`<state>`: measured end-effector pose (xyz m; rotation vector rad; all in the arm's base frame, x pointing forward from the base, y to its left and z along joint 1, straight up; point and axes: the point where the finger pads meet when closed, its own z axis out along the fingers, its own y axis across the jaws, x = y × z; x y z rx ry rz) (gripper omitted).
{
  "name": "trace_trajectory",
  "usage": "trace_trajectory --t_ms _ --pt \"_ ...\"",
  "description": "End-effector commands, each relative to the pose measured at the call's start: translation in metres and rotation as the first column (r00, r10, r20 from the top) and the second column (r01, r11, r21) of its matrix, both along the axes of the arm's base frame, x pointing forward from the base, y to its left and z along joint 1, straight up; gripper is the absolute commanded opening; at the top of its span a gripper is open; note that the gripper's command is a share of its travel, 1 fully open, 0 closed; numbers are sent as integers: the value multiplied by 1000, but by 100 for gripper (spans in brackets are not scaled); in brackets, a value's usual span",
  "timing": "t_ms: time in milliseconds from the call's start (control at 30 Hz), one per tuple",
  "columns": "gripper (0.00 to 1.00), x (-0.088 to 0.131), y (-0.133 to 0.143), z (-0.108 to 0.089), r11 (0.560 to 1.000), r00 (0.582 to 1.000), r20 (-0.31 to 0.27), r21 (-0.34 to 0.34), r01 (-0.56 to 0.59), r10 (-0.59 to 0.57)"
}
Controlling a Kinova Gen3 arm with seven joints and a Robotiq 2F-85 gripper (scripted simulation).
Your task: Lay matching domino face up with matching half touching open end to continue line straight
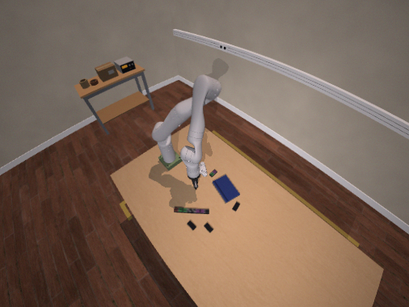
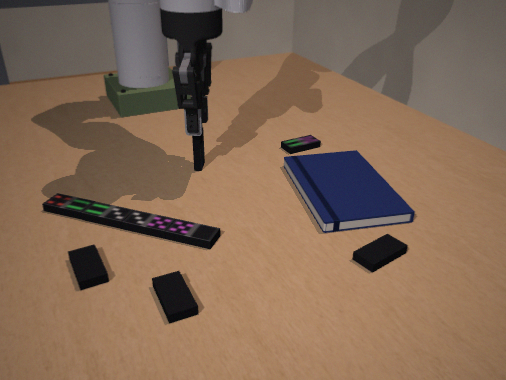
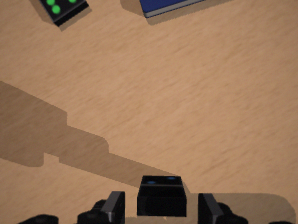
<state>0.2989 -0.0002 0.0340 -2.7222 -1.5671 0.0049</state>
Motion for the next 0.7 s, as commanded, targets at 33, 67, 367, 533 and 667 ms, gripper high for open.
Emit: trace_trajectory --t_ms 33,67,367,533,667 --pt "49 0 0 -3 1000 1000 1 1 0 0" --pt "49 0 0 -4 1000 1000 1 1 0 0" --pt "49 0 0 -8 1000 1000 1 1 0 0" --pt "49 0 0 -9 1000 1000 1 1 0 0" --pt "49 0 0 -9 1000 1000 1 1 0 0"
